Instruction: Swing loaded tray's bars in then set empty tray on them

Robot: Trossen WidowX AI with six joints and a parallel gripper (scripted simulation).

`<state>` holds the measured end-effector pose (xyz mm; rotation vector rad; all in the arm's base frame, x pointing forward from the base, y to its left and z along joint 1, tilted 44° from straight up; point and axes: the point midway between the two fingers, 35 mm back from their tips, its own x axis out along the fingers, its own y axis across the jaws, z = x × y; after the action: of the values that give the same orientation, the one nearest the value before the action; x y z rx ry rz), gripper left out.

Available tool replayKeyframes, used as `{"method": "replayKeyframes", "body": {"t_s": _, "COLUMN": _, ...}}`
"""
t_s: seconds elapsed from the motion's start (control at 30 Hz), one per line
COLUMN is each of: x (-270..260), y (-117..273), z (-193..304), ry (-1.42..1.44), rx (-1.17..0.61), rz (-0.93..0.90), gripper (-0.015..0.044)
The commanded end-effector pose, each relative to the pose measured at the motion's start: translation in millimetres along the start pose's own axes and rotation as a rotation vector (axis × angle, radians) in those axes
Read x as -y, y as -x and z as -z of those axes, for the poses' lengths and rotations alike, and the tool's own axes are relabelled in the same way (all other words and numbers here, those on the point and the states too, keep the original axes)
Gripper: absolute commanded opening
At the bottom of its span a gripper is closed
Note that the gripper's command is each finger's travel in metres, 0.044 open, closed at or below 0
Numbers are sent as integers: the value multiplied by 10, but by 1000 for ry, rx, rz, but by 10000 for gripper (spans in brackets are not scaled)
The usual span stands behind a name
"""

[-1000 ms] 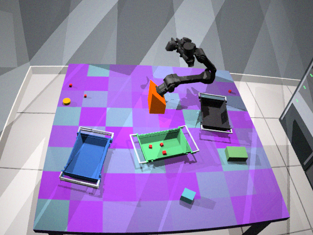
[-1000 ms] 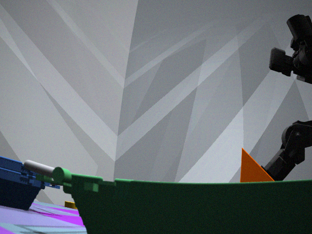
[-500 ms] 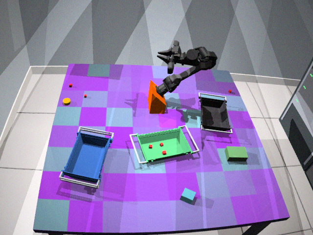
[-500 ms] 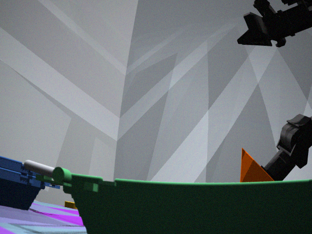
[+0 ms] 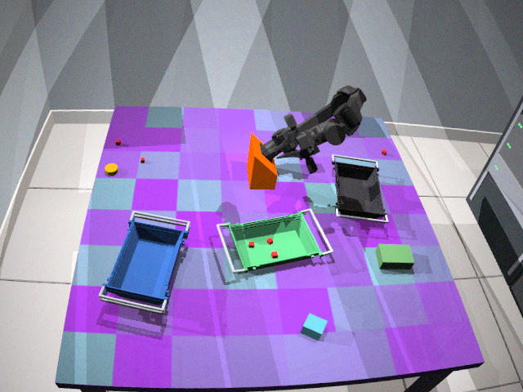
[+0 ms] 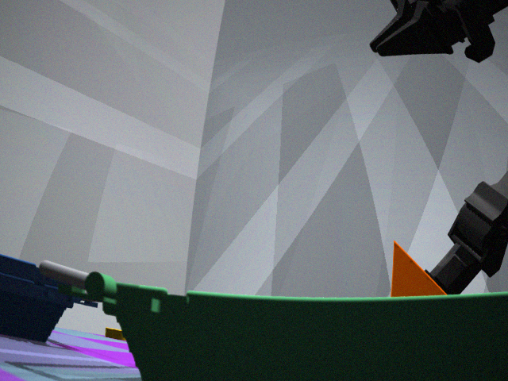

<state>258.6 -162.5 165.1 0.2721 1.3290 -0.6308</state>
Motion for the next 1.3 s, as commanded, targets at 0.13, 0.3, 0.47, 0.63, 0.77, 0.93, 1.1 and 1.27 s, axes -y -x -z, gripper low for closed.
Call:
{"method": "replayKeyframes", "body": {"t_s": 0.13, "x": -1009, "y": -46, "z": -104, "ry": 275, "rx": -69, "rz": -309, "gripper": 85}}
{"method": "replayKeyframes", "body": {"t_s": 0.3, "x": -1849, "y": 48, "z": -8, "ry": 461, "rx": -146, "rz": -603, "gripper": 85}}
{"method": "replayKeyframes", "body": {"t_s": 0.47, "x": -2626, "y": 231, "z": 220, "ry": 623, "rx": -234, "rz": -897, "gripper": 85}}
{"method": "replayKeyframes", "body": {"t_s": 0.63, "x": -2967, "y": 342, "z": 366, "ry": 690, "rx": -281, "rz": -1040, "gripper": 85}}
{"method": "replayKeyframes", "body": {"t_s": 0.77, "x": -2967, "y": 342, "z": 366, "ry": 690, "rx": -281, "rz": -1040, "gripper": 85}}
{"method": "replayKeyframes", "body": {"t_s": 0.93, "x": -3021, "y": 305, "z": 399, "ry": 690, "rx": -280, "rz": -1040, "gripper": 85}}
{"method": "replayKeyframes", "body": {"t_s": 1.1, "x": -3177, "y": 195, "z": 507, "ry": 690, "rx": -280, "rz": -1040, "gripper": 85}}
{"method": "replayKeyframes", "body": {"t_s": 1.27, "x": -3338, "y": 83, "z": 639, "ry": 690, "rx": -280, "rz": -1042, "gripper": 85}}
